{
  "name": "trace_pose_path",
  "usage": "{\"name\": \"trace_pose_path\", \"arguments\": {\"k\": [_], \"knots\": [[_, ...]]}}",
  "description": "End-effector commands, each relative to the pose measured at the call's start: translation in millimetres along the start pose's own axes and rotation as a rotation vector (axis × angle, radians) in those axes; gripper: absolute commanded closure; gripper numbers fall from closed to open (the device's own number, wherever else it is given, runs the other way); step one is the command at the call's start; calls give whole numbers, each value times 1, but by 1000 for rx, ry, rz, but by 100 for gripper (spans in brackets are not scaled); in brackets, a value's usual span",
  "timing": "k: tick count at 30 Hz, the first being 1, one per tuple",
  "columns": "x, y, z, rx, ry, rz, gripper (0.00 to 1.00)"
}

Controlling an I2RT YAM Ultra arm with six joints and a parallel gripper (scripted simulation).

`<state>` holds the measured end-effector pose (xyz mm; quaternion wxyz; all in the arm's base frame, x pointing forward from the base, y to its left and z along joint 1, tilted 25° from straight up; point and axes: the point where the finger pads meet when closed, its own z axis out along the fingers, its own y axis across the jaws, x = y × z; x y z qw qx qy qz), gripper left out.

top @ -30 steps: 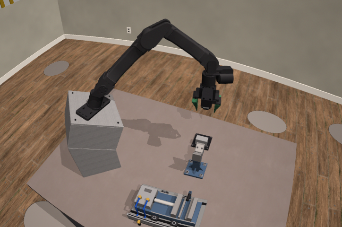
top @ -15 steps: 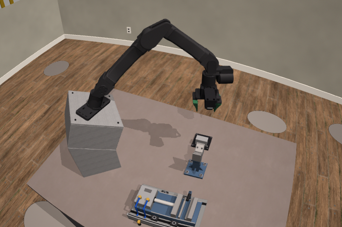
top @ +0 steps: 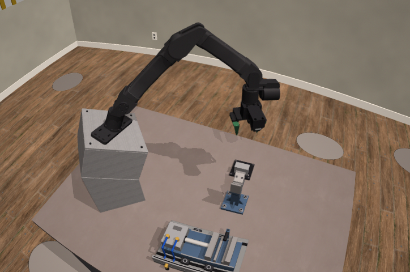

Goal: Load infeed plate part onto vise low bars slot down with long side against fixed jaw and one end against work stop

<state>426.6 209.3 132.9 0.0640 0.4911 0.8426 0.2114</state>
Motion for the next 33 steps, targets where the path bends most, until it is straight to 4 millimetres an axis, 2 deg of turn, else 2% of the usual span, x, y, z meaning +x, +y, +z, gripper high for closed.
{"name": "trace_pose_path", "arguments": {"k": [1,33], "knots": [[-5,6,-9,-14,-16,-68,19],[-4,6,-9,-9,-20,-706,19]]}}
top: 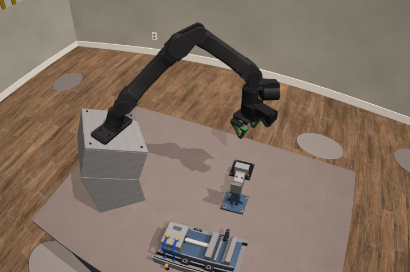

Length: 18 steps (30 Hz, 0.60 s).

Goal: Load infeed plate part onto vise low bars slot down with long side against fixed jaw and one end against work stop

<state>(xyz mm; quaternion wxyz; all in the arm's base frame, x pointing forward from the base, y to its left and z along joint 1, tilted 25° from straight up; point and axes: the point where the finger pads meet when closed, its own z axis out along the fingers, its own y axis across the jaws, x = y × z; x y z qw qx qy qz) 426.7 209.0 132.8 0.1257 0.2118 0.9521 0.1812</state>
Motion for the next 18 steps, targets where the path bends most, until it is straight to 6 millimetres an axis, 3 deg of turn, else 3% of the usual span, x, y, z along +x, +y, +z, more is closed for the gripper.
{"name": "trace_pose_path", "arguments": {"k": [1,18], "knots": [[-6,3,-9,-4,-20,-89,19],[-5,2,-8,2,-16,-460,19]]}}
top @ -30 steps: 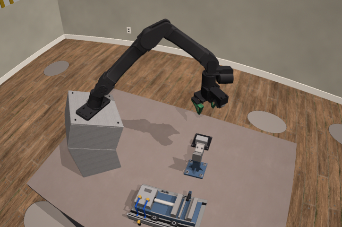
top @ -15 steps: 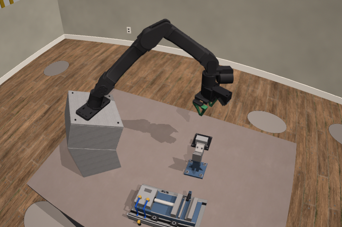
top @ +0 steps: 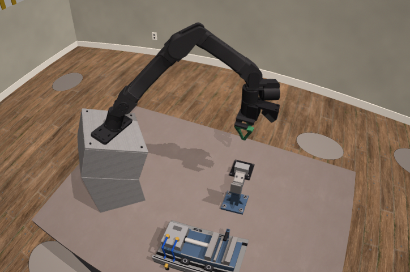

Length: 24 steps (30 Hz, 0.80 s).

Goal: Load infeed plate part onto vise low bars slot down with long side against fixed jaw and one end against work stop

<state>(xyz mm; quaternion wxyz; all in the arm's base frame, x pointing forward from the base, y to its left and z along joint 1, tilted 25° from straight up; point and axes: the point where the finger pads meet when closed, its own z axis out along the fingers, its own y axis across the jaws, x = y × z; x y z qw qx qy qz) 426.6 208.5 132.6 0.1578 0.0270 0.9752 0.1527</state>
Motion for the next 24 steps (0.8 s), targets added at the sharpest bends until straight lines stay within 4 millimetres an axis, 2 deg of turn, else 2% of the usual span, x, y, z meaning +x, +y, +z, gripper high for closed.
{"name": "trace_pose_path", "arguments": {"k": [1,24], "knots": [[-5,0,-8,2,-15,-103,19],[-2,0,-6,5,-10,-614,19]]}}
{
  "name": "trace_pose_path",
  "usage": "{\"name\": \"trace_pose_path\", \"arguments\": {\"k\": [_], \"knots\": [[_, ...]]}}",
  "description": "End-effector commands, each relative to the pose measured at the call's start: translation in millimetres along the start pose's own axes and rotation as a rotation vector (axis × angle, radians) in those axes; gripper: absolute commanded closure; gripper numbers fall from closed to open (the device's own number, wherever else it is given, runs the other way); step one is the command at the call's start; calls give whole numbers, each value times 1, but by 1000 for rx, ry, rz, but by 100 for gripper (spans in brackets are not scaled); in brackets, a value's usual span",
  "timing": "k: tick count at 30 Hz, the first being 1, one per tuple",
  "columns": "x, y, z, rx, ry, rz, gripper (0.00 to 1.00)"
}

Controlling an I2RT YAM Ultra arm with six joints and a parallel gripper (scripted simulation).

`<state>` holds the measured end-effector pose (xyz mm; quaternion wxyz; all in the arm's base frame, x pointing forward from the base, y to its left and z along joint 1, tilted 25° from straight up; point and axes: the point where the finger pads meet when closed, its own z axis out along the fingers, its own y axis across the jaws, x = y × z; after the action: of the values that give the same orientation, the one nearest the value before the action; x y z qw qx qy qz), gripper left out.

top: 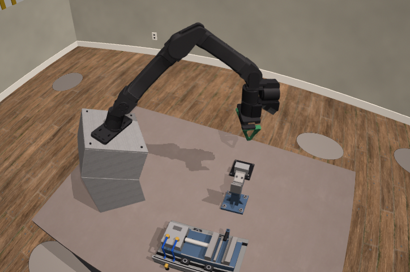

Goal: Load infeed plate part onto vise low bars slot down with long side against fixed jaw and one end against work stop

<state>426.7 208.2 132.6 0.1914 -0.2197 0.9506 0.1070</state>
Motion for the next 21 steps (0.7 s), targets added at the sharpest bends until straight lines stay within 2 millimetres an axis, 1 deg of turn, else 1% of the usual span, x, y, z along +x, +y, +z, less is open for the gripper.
{"name": "trace_pose_path", "arguments": {"k": [1,8,10,21], "knots": [[-2,0,-5,5,-9,-127,19],[-2,0,-5,5,-7,-283,19],[-2,0,-5,5,-7,-283,19],[-1,0,-4,4,-5,-508,19]]}}
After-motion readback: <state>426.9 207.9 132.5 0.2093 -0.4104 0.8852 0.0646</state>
